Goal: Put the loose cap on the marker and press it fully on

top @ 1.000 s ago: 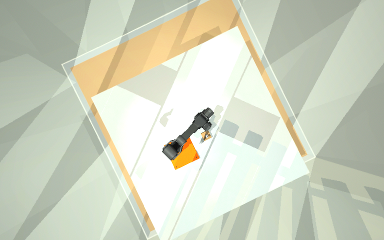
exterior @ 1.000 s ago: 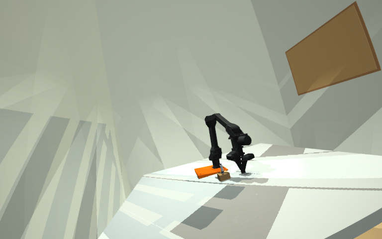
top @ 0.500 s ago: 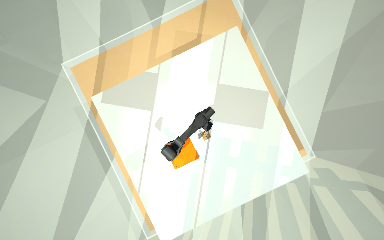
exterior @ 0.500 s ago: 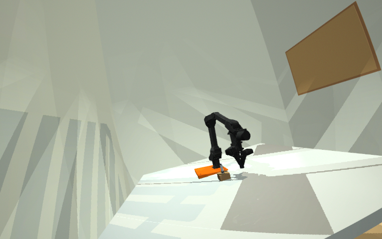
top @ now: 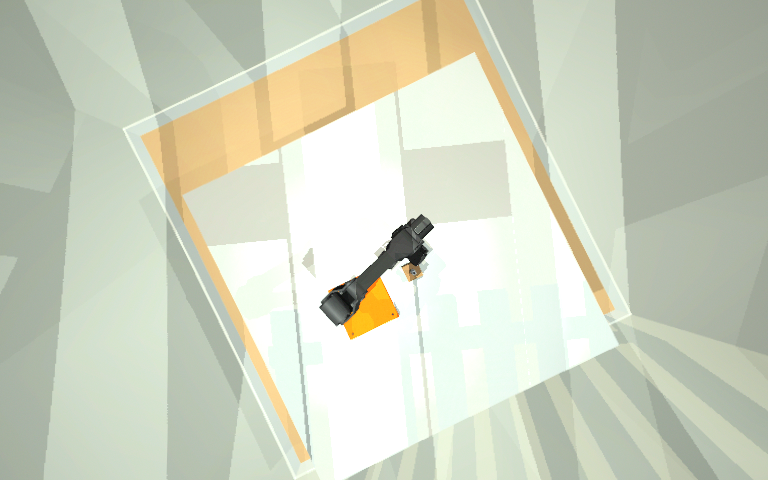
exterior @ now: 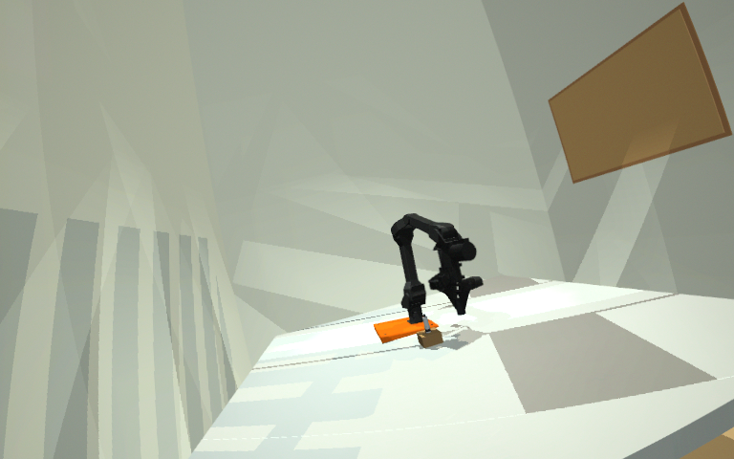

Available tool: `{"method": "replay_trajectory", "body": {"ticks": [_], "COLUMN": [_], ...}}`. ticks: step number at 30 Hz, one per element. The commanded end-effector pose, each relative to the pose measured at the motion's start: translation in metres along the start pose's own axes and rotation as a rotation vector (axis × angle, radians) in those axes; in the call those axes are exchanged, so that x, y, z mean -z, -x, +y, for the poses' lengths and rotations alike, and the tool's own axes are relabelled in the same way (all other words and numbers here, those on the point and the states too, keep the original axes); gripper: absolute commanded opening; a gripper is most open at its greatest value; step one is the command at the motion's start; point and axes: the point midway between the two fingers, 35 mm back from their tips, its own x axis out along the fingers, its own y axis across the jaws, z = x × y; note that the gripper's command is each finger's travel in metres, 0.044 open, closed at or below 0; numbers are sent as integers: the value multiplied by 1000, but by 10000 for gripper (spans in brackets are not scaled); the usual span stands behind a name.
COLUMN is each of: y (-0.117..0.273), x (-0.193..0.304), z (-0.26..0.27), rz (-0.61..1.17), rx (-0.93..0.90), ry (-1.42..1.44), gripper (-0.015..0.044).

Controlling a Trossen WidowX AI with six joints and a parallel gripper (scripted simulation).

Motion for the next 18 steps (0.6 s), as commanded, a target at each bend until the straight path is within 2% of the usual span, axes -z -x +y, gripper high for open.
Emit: {"method": "replay_trajectory", "body": {"ticks": [1, 18], "y": [7, 25], "x": [-9, -54], "z": [-1, -14], "rz": [2, -4], "rx": [-9, -7], "ry": [1, 1], "gripper": [0, 0]}}
